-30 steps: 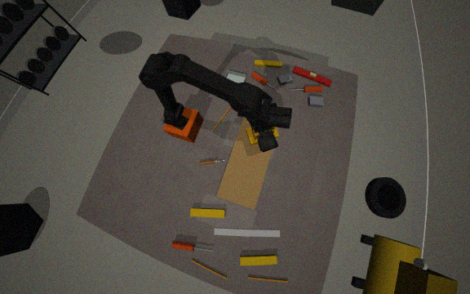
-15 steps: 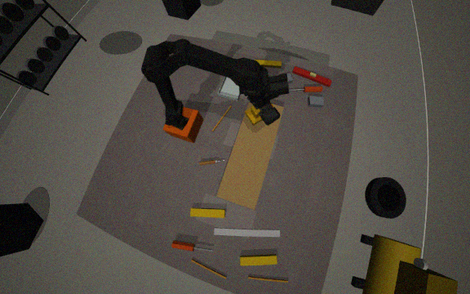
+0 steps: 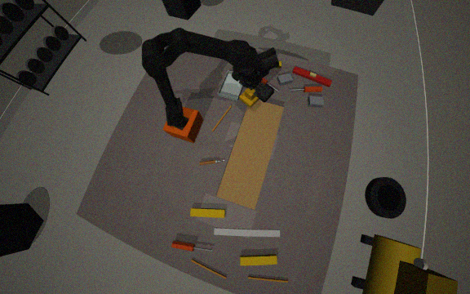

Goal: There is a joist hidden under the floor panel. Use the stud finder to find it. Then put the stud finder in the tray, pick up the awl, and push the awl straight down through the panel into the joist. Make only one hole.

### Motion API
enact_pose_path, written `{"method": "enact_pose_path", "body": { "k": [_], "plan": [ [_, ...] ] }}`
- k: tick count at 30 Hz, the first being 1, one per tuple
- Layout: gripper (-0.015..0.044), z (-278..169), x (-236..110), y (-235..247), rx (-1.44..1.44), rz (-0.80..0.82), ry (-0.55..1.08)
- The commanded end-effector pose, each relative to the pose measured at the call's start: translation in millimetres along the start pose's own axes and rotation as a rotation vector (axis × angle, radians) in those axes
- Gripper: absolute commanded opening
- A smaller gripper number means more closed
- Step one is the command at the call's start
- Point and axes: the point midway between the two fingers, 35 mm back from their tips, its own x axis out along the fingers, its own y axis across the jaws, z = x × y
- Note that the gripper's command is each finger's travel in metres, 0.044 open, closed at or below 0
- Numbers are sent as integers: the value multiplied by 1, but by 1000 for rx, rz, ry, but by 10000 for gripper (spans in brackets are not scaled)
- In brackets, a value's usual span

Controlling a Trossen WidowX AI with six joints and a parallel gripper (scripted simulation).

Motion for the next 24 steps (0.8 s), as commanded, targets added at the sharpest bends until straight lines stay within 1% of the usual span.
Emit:
{"method": "enact_pose_path", "body": {
  "k": [1, 12, 24],
  "plan": [
    [0, 10, 3, 26, -60, 22, -9],
    [0, 22, 11, 96, -235, 81, -10],
    [0, 21, 16, 172, -422, 146, -9]
  ]
}}
